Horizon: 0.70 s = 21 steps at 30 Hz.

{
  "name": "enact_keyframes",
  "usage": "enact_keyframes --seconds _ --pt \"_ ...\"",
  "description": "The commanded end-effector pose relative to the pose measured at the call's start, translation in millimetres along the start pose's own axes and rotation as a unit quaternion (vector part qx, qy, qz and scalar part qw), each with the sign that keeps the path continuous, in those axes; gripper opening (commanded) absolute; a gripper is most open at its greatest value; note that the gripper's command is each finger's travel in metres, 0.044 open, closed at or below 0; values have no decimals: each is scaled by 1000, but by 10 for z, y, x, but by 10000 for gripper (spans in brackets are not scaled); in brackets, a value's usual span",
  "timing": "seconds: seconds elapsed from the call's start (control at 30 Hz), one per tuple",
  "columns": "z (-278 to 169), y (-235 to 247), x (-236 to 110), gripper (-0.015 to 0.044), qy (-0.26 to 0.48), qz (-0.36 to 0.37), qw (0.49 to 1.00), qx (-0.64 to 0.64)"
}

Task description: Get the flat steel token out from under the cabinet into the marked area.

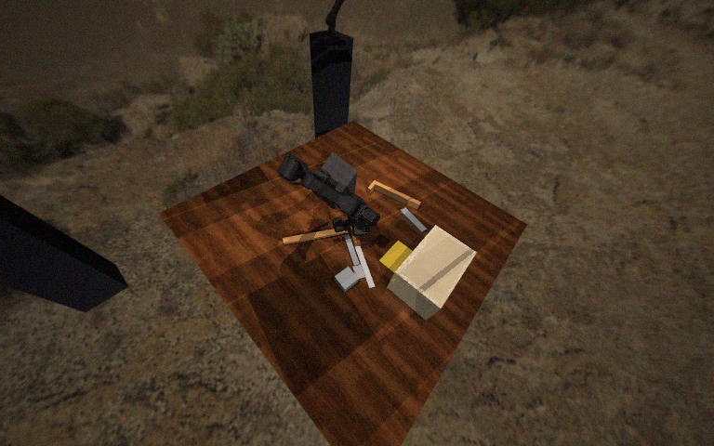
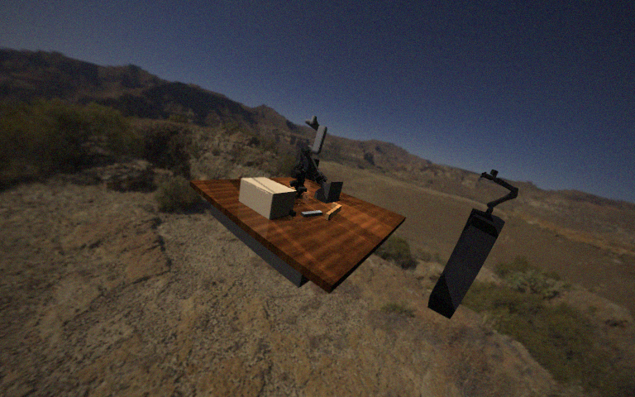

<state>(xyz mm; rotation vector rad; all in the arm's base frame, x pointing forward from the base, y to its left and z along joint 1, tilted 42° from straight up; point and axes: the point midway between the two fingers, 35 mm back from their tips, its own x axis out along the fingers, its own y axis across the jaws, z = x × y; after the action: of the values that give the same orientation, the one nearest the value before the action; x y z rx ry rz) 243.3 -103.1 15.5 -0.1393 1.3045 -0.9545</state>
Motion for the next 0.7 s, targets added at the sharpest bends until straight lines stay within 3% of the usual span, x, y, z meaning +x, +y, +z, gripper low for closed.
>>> enact_keyframes --seconds 0.0,0.67 --pt "16 -73 -2 0 -2 -1 1000 5" --pt "61 -263 -3 0 -2 -2 1000 5"
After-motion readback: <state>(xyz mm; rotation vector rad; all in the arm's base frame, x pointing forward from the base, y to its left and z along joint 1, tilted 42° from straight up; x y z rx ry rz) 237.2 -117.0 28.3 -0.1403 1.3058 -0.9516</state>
